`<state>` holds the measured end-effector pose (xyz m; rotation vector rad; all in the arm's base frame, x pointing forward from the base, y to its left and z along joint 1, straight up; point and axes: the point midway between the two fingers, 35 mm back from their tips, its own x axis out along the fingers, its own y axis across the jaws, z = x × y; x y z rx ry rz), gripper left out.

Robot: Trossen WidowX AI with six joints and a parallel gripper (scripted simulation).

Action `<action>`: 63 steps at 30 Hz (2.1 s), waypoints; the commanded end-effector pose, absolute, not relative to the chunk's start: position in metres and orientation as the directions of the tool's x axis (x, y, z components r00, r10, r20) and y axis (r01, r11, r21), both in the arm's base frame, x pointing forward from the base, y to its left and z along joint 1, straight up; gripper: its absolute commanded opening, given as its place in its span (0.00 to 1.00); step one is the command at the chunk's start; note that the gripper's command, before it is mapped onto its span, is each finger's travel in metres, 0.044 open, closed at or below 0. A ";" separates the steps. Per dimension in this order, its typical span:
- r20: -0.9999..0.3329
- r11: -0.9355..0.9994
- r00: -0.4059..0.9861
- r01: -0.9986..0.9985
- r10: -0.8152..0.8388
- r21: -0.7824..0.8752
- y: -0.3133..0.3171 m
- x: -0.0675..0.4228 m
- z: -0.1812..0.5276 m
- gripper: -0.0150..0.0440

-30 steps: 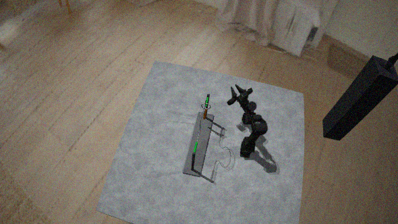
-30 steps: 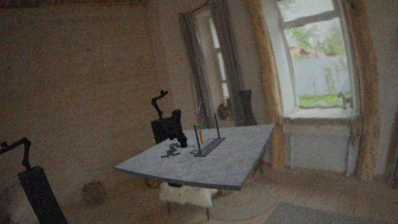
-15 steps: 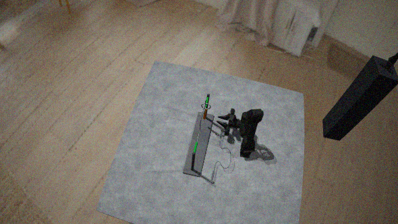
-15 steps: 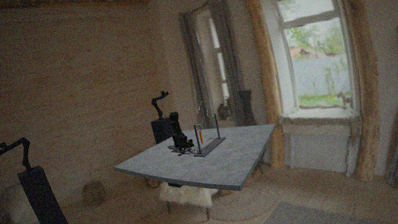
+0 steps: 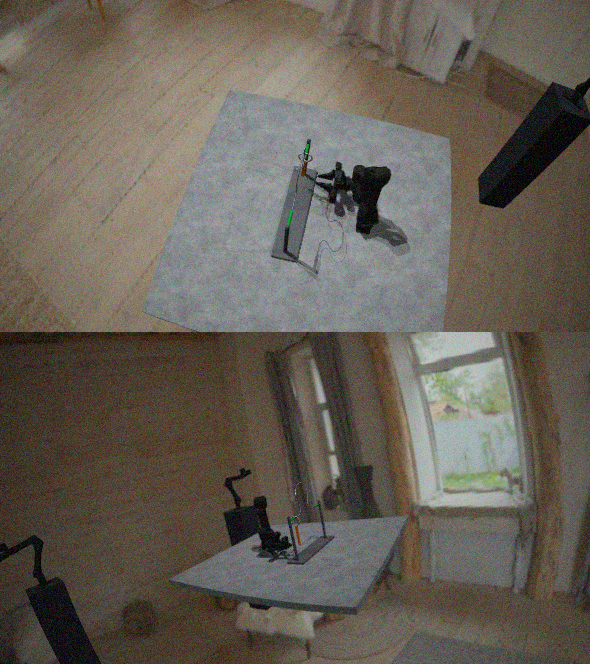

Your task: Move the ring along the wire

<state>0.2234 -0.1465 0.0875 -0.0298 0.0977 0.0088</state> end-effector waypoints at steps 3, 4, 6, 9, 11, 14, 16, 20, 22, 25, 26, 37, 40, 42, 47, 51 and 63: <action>-0.086 1.000 0.996 -0.008 0.006 -0.024 -0.145 0.243 0.108 0.53; -0.083 1.000 0.996 -0.007 0.006 -0.021 -0.144 0.246 0.112 0.53; -0.079 1.000 0.997 -0.007 0.006 -0.016 -0.142 0.252 0.119 0.53; -0.077 1.000 0.997 -0.007 0.006 -0.014 -0.141 0.254 0.121 0.53; -0.077 1.000 0.997 -0.007 0.006 -0.014 -0.141 0.254 0.121 0.53; -0.077 1.000 0.997 -0.007 0.006 -0.014 -0.142 0.257 0.121 0.53; -0.077 1.000 0.997 -0.007 0.006 -0.014 -0.142 0.260 0.121 0.53; -0.077 1.000 0.997 -0.007 0.006 -0.014 -0.143 0.265 0.122 0.53; -0.077 1.000 0.997 -0.007 0.006 -0.015 -0.143 0.268 0.121 0.53; -0.077 1.000 0.997 -0.007 0.006 -0.015 -0.144 0.273 0.121 0.53; -0.077 1.000 0.997 -0.007 0.006 -0.015 -0.144 0.274 0.121 0.53; -0.076 1.000 0.997 -0.007 0.006 -0.015 -0.145 0.291 0.121 0.53; -0.075 1.000 0.997 -0.007 0.006 -0.015 -0.145 0.296 0.120 0.53; -0.075 1.000 0.997 -0.007 0.006 -0.015 -0.145 0.299 0.120 0.53; -0.074 1.000 0.997 -0.007 0.006 -0.015 -0.144 0.307 0.120 0.53; -0.073 1.000 0.997 -0.007 0.006 -0.015 -0.144 0.313 0.119 0.53; -0.070 1.000 0.998 -0.007 0.006 -0.014 -0.142 0.327 0.117 0.53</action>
